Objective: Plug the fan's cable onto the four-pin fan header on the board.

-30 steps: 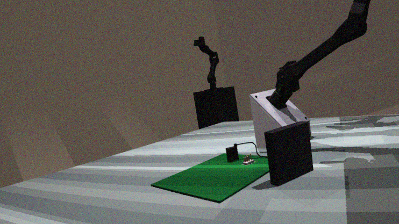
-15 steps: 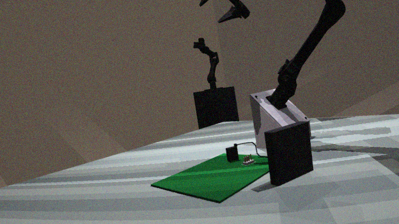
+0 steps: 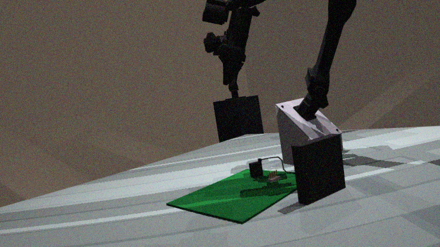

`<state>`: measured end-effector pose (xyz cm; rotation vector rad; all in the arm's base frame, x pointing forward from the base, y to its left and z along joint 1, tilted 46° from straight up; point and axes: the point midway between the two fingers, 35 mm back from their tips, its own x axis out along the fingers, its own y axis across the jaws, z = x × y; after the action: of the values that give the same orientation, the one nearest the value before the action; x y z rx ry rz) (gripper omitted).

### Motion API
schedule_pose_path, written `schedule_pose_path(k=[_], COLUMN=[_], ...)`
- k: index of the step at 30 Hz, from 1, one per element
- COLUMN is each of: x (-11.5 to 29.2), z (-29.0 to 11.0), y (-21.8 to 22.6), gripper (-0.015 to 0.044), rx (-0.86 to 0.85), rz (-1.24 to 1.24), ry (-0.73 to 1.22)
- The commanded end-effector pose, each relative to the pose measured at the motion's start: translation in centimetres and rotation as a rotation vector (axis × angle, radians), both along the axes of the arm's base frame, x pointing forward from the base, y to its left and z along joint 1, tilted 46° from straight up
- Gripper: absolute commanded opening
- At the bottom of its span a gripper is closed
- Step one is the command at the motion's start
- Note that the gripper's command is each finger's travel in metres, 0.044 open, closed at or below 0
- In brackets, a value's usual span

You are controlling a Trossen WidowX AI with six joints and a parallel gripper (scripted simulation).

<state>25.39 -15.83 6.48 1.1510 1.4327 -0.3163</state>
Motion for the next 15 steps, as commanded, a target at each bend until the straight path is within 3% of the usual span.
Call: schedule_pose_path(k=[1, 4, 15], x=[0.0, -0.4, -0.1], z=[-3.6, -4.8, -6.1], y=[6.4, 9.2, 10.4], gripper=[0.044, 0.044, 0.044], rx=[0.182, 0.262, 0.265], rz=[0.338, 0.473, 0.481], ry=[-0.068, -0.114, -0.117])
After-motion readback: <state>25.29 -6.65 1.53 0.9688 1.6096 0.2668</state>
